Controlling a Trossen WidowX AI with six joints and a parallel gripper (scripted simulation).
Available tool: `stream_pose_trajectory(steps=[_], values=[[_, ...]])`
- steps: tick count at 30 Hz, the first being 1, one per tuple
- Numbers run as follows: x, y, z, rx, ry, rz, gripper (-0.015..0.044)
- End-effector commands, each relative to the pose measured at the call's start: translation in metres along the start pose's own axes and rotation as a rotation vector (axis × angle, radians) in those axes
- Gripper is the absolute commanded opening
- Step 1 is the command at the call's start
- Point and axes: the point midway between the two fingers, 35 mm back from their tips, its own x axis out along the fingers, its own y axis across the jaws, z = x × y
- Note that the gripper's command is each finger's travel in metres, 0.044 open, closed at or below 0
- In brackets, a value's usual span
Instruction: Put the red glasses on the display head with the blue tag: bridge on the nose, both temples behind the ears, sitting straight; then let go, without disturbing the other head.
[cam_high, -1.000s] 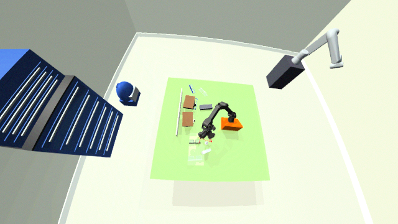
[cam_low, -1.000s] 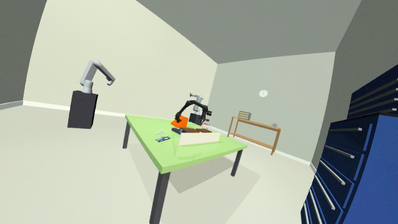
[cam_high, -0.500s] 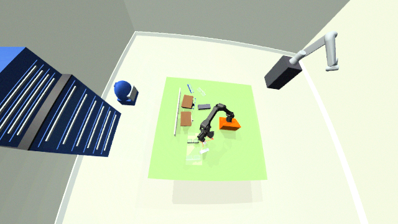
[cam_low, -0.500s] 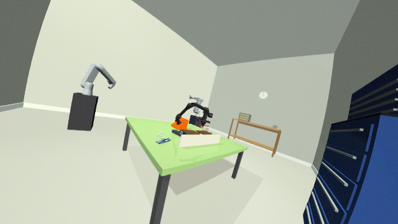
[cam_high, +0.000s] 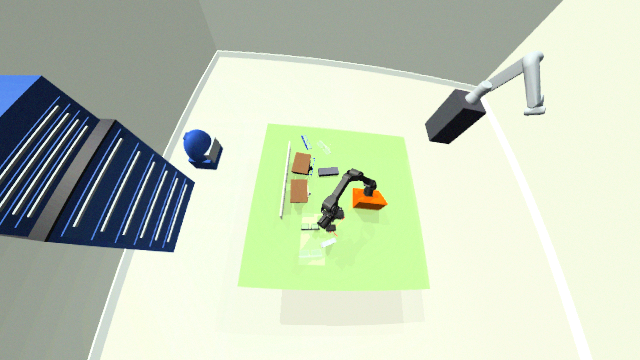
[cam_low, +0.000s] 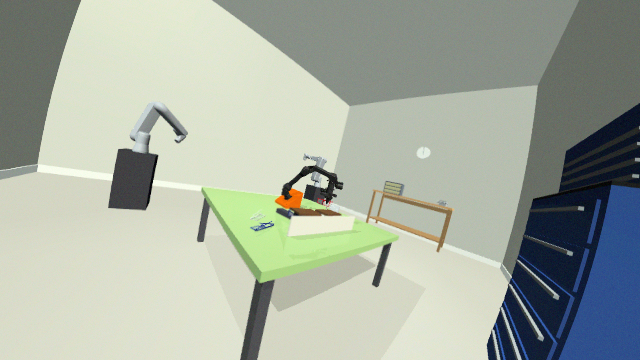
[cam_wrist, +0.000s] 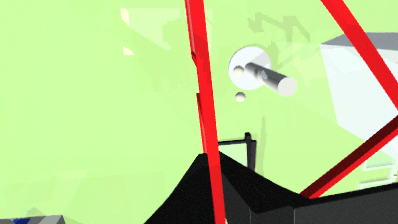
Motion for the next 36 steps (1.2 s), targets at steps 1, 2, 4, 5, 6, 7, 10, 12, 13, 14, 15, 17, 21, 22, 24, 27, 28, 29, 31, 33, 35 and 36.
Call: stream_pose_trajectory(steps=[1, 2, 4, 5, 6, 7, 10, 12, 13, 14, 15, 17, 21, 22, 24, 27, 28, 29, 31, 33, 35, 36], values=[[0.0, -0.005, -0.001, -0.13, -0.001, -0.005, 0.0], [0.0, -0.006, -0.001, -0.14, -0.001, -0.005, 0.0], [0.002, -0.006, -0.001, -0.14, -0.001, -0.005, 0.0], [0.005, -0.006, -0.001, -0.14, -0.001, -0.005, 0.0], [0.007, -0.006, -0.001, -0.14, -0.001, -0.005, 0.0], [0.011, -0.006, -0.002, -0.141, -0.001, -0.005, 0.0], [0.025, -0.006, -0.002, -0.141, -0.001, -0.004, 0.0], [0.034, -0.006, -0.002, -0.142, 0.0, -0.004, 0.0], [0.039, -0.006, -0.002, -0.142, 0.0, -0.004, 0.0], [0.044, -0.006, -0.002, -0.142, 0.0, -0.004, 0.0], [0.049, -0.006, -0.002, -0.142, 0.0, -0.003, 0.0], [0.057, -0.006, -0.001, -0.143, 0.0, -0.003, 0.0], [0.06, -0.005, -0.001, -0.143, 0.0, -0.002, 0.0], [0.06, -0.005, -0.001, -0.143, 0.0, -0.002, 0.0], [0.06, -0.005, -0.001, -0.143, 0.0, -0.002, 0.0], [0.06, -0.005, -0.001, -0.143, 0.0, -0.002, 0.0], [0.06, -0.005, 0.0, -0.143, -0.001, -0.002, 0.0], [0.06, -0.004, 0.0, -0.143, -0.001, -0.002, 0.0], [0.06, -0.003, 0.001, -0.143, -0.001, -0.002, 0.0], [0.06, -0.001, 0.003, -0.143, -0.001, -0.002, 0.0], [0.06, 0.0, 0.005, -0.143, -0.001, -0.002, 0.0], [0.06, 0.001, 0.006, -0.143, -0.001, -0.002, 0.0]])
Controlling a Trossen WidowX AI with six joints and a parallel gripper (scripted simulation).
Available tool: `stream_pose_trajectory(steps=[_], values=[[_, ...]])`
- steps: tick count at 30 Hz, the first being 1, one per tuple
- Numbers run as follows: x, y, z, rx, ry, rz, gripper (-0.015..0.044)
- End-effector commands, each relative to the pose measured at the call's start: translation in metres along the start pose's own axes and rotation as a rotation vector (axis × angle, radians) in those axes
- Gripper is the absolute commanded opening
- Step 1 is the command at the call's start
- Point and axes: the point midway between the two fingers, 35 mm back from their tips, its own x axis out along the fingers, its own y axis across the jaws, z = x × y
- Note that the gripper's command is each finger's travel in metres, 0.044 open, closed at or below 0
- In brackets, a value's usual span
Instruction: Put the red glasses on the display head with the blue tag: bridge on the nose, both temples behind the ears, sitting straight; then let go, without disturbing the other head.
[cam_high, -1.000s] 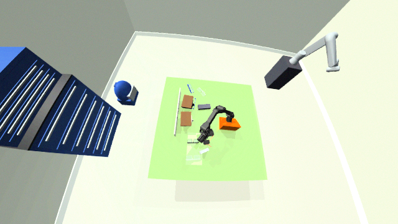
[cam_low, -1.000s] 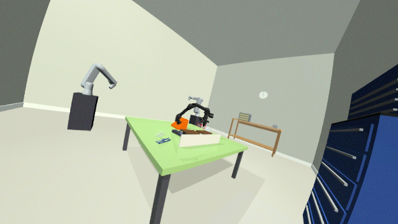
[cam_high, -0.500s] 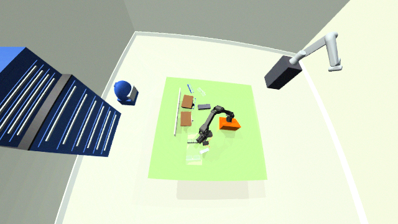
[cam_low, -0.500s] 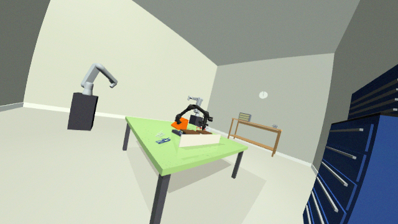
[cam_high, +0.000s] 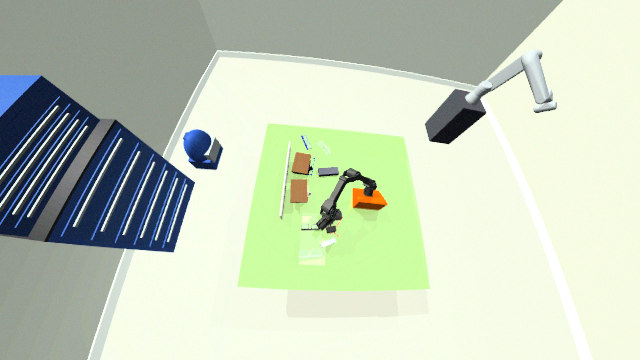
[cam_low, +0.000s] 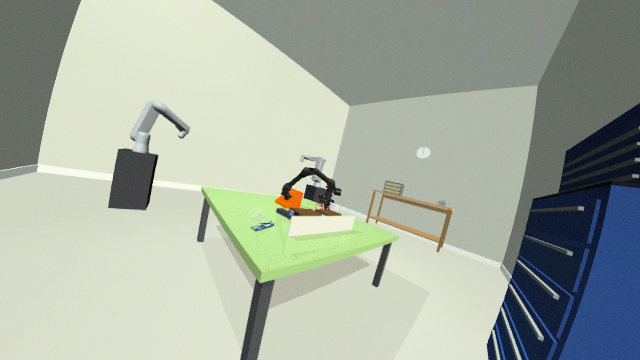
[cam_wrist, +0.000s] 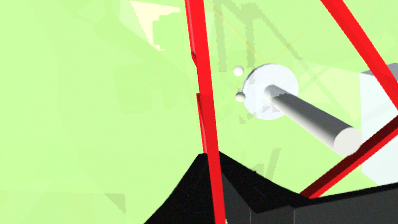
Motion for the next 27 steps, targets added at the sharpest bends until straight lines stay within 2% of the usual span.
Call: stream_pose_trajectory(steps=[1, 27], values=[[0.0021, 0.0033, 0.0047, -0.008, -0.004, 0.006, 0.0], [0.0022, 0.0082, 0.0114, -0.008, -0.004, 0.007, 0.0]])
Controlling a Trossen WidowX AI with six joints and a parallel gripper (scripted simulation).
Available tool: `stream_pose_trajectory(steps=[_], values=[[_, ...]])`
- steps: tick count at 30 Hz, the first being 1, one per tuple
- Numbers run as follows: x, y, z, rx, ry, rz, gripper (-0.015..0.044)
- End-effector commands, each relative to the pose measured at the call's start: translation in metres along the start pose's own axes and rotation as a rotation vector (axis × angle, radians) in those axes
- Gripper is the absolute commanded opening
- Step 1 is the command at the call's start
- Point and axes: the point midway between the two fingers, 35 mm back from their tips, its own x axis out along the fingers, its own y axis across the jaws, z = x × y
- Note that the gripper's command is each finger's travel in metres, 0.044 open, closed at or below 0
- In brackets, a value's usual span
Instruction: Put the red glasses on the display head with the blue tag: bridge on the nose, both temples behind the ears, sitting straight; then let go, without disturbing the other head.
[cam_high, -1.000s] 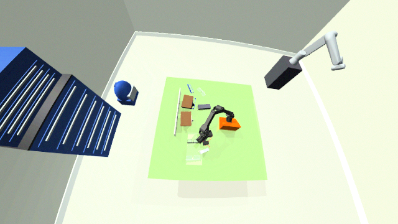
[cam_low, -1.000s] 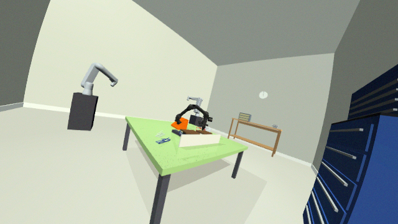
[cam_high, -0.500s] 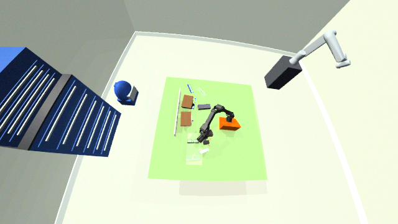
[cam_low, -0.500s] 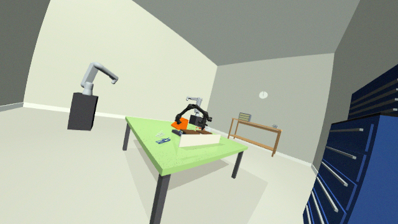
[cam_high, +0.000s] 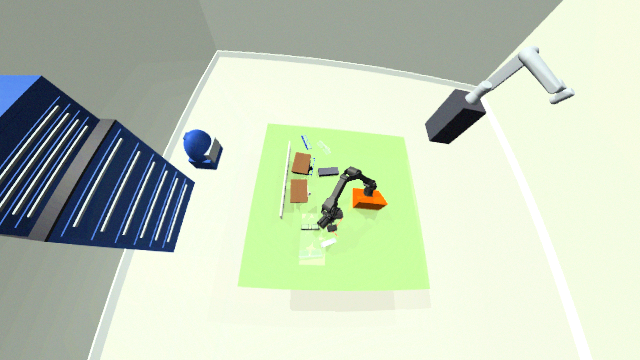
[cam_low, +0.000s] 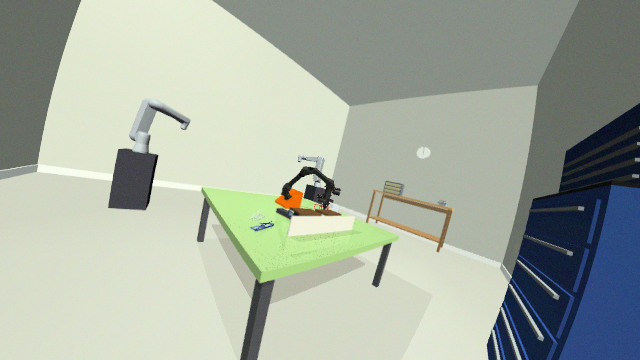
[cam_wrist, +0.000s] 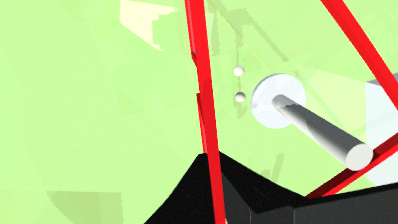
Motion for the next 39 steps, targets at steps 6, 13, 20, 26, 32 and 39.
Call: stream_pose_trajectory(steps=[6, 13, 20, 26, 32, 39], values=[[0.002, 0.003, 0.005, -0.009, -0.005, 0.008, 0.0], [0.002, 0.005, 0.008, -0.009, -0.005, 0.008, 0.0], [0.002, 0.006, 0.01, -0.009, -0.005, 0.008, 0.0], [0.002, 0.007, 0.013, -0.009, -0.005, 0.008, 0.0], [0.002, 0.008, 0.015, -0.01, -0.006, 0.008, 0.0], [0.002, 0.009, 0.018, -0.01, -0.006, 0.008, 0.0]])
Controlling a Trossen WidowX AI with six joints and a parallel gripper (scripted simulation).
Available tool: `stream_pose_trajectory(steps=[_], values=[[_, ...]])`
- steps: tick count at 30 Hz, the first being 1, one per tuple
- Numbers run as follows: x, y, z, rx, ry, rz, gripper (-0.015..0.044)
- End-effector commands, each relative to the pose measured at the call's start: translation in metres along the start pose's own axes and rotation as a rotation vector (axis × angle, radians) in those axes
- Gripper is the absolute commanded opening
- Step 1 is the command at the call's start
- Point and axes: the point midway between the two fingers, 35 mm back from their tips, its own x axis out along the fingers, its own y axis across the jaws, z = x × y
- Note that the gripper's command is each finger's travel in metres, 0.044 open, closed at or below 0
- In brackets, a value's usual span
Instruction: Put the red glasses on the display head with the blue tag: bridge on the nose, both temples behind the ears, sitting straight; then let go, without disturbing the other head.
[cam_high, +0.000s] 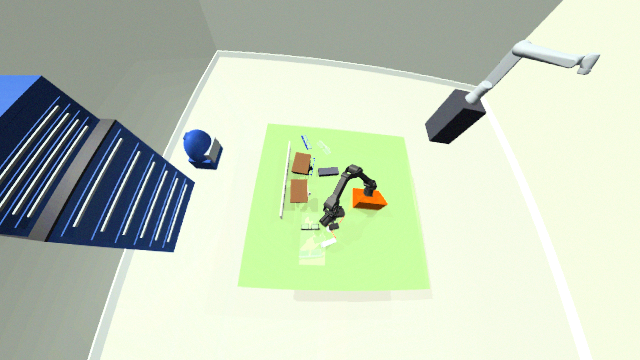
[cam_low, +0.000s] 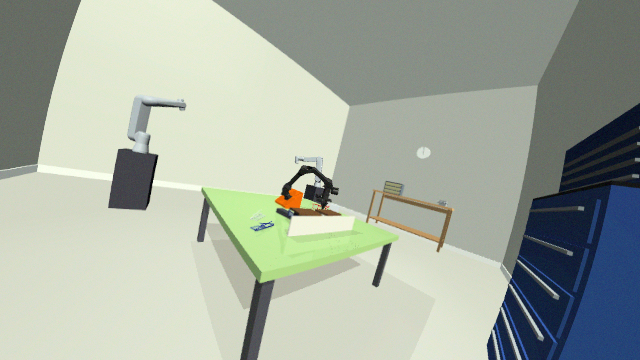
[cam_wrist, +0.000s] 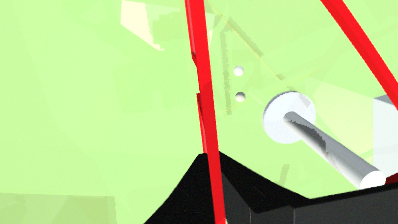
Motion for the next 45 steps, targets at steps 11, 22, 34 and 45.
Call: stream_pose_trajectory(steps=[11, 22, 34, 45], values=[[0.002, 0.003, 0.009, -0.007, -0.006, 0.006, 0.0], [0.002, 0.004, 0.013, -0.007, -0.006, 0.006, 0.0], [0.002, 0.005, 0.017, -0.007, -0.006, 0.006, 0.0], [0.002, 0.005, 0.02, -0.007, -0.006, 0.006, 0.0]])
